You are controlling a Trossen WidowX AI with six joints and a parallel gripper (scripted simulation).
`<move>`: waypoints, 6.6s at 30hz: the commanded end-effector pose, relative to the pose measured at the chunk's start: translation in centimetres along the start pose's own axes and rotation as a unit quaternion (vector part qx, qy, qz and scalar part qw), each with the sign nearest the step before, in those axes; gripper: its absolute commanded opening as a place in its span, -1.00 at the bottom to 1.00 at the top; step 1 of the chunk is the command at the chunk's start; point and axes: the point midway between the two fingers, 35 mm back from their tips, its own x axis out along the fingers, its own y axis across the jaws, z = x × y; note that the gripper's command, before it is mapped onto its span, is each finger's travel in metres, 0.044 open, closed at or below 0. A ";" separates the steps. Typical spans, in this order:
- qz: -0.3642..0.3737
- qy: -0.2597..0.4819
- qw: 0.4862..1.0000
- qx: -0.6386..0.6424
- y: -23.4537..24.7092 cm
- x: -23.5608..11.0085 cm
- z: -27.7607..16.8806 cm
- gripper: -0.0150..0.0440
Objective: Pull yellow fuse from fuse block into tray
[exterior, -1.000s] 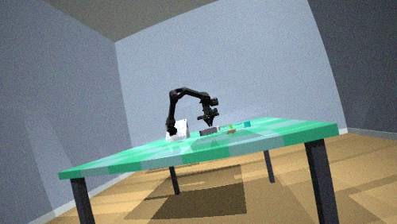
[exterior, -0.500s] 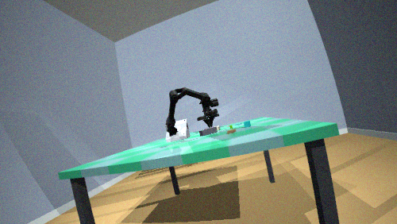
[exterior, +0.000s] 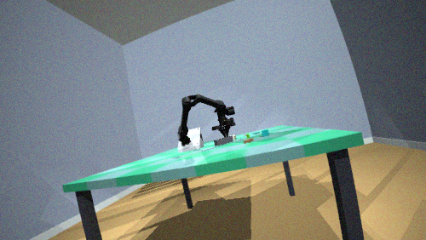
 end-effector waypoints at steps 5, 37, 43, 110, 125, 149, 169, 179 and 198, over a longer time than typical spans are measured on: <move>-0.004 -0.002 1.000 -0.005 -0.1 0.3 -0.1 -0.24; -0.002 0.001 1.000 -0.002 0.0 -0.4 -0.1 -0.49; -0.002 0.001 1.000 -0.002 0.0 -0.7 -0.1 -0.49; -0.003 0.000 1.000 -0.005 0.0 -4.8 -0.1 -0.49; 0.000 0.002 1.000 -0.005 2.1 -6.0 -1.8 -0.49; 0.002 0.004 1.000 -0.004 11.4 -6.1 -13.5 -0.49; 0.001 0.003 1.000 -0.004 12.1 -4.3 -14.9 -0.49; 0.001 0.003 1.000 -0.003 12.1 -2.7 -14.9 -0.49; 0.004 0.006 1.000 0.001 12.2 -2.3 -14.8 0.31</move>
